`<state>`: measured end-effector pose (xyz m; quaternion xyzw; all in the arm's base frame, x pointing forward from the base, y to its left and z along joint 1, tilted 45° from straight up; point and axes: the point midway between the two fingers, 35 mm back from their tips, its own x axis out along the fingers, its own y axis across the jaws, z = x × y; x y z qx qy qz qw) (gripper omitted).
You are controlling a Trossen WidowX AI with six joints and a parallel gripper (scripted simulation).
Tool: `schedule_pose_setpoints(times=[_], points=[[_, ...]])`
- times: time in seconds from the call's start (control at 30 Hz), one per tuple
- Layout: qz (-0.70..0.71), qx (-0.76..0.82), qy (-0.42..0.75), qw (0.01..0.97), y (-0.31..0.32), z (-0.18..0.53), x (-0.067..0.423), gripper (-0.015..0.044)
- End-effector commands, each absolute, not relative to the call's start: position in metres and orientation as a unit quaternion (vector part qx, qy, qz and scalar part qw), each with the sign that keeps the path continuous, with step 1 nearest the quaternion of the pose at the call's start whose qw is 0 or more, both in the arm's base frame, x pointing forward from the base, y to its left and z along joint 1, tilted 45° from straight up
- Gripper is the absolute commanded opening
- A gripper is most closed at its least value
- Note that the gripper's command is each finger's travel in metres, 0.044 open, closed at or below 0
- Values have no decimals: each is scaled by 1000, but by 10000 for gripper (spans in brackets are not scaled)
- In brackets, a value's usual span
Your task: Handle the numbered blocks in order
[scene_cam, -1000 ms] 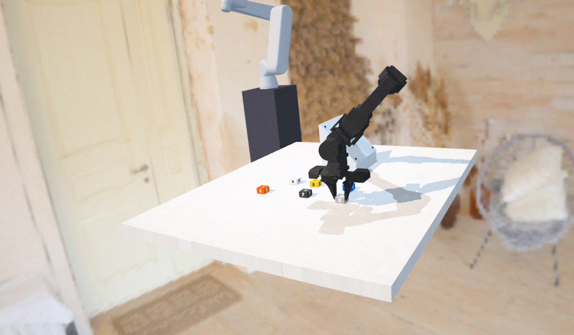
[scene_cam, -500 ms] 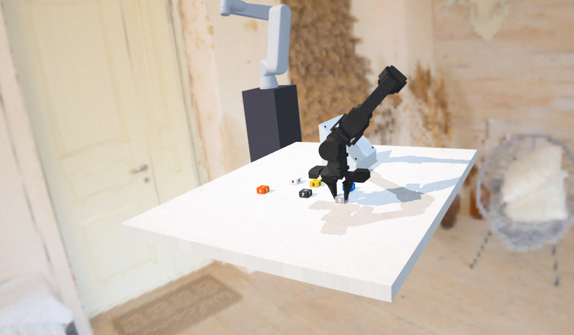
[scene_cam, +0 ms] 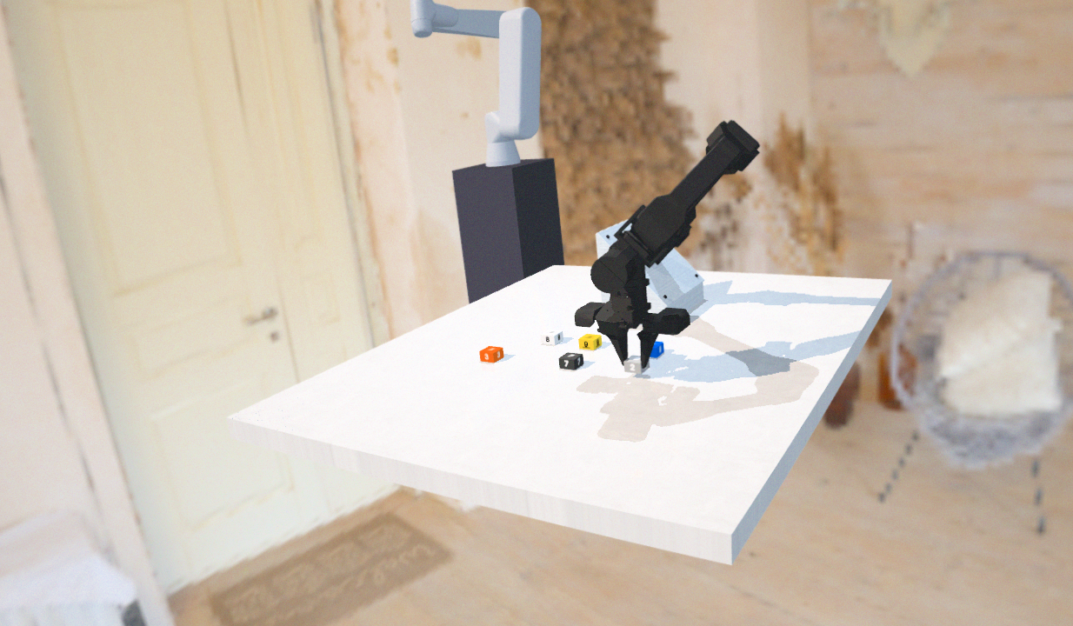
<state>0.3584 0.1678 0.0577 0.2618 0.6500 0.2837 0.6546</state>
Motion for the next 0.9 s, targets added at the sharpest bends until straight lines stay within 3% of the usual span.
schedule_pose_setpoints(times=[0.0,0.87], points=[[287,260,647,657,168,61,359,120],[287,260,646,657,178,51,359,120]])
